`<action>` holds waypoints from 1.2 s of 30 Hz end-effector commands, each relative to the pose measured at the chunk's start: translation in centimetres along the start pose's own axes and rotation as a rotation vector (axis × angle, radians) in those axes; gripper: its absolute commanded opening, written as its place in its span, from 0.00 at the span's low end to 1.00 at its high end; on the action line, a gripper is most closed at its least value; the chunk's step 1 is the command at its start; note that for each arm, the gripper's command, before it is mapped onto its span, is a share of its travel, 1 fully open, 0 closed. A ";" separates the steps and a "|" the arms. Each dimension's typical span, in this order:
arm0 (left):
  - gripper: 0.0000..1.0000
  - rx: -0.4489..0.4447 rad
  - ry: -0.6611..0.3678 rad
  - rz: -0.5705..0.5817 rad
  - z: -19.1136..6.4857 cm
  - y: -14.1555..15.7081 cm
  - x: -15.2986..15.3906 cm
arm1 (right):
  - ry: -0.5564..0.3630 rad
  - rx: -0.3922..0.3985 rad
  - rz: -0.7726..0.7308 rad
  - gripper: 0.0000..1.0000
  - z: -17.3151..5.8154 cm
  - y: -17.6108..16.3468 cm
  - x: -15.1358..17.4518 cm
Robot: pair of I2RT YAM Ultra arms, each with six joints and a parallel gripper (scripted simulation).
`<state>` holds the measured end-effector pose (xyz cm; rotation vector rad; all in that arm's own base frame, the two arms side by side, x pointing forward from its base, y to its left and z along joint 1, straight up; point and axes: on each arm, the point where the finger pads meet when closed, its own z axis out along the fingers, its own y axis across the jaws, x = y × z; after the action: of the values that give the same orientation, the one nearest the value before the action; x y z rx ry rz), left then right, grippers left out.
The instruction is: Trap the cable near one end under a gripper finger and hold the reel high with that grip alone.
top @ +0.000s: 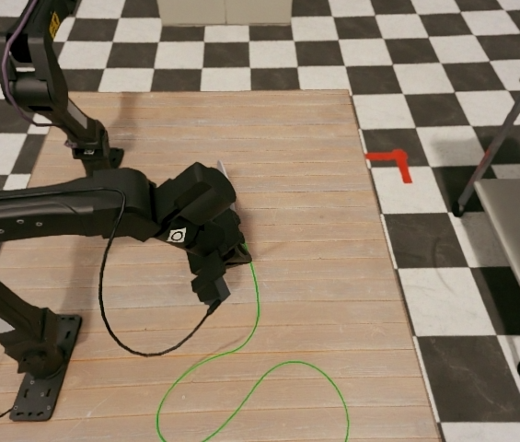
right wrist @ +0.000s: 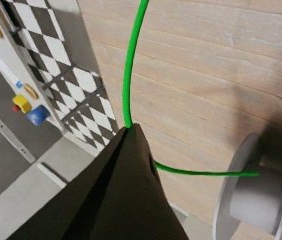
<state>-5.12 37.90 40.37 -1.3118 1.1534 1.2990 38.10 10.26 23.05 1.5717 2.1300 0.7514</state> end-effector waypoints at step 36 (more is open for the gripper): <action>1.00 -0.003 0.002 -0.005 0.0 -0.2 0.4 | -0.065 -0.063 0.069 0.00 -2.3 0.3 0.2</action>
<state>-5.12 37.90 40.37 -1.3118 1.1534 1.2990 36.81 9.76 23.26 1.6539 2.0420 0.7256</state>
